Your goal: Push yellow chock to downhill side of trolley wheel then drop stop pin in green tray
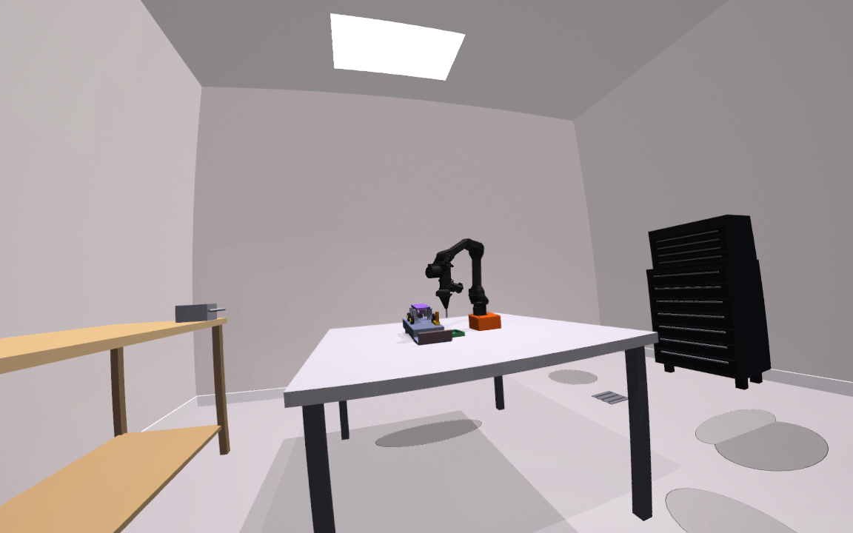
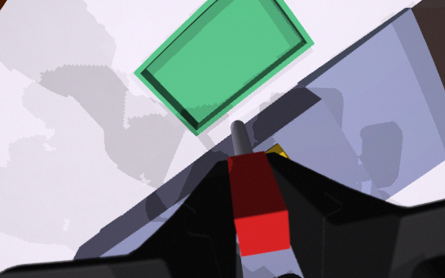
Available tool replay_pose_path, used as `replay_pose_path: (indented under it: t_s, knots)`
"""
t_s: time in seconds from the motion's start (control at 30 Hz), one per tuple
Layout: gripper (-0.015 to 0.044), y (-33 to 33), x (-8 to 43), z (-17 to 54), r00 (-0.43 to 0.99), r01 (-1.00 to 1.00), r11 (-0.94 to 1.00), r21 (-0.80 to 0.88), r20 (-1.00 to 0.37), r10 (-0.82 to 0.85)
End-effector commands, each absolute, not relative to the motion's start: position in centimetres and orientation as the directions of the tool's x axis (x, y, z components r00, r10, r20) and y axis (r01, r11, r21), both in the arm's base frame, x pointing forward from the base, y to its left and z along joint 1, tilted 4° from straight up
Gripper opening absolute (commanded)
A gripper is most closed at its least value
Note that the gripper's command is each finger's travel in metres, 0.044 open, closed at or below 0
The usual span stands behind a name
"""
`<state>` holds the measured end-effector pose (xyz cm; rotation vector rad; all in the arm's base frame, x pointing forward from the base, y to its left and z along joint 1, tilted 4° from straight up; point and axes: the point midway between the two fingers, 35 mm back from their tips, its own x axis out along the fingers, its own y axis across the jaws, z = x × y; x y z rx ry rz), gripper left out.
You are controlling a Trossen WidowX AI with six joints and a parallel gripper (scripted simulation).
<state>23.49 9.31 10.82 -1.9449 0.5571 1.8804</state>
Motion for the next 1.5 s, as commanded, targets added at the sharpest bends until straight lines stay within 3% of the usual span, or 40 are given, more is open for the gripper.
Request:
replay_pose_path:
  t_s: [0.0,0.47,1.17,1.47]
  knots:
    - [0.0,9.3,23.5,11.0,0.034,-0.43,-0.903,-0.017,-0.999,0.003]
    - [0.0,9.0,23.6,11.1,0.033,-0.033,-0.997,-0.076,-0.997,0.075]
    - [0.0,9.3,20.9,8.9,0.027,-0.004,-0.997,-0.083,-0.996,0.083]
    - [0.0,10.2,21.0,6.5,0.027,-0.001,-0.972,-0.234,-0.972,0.234]
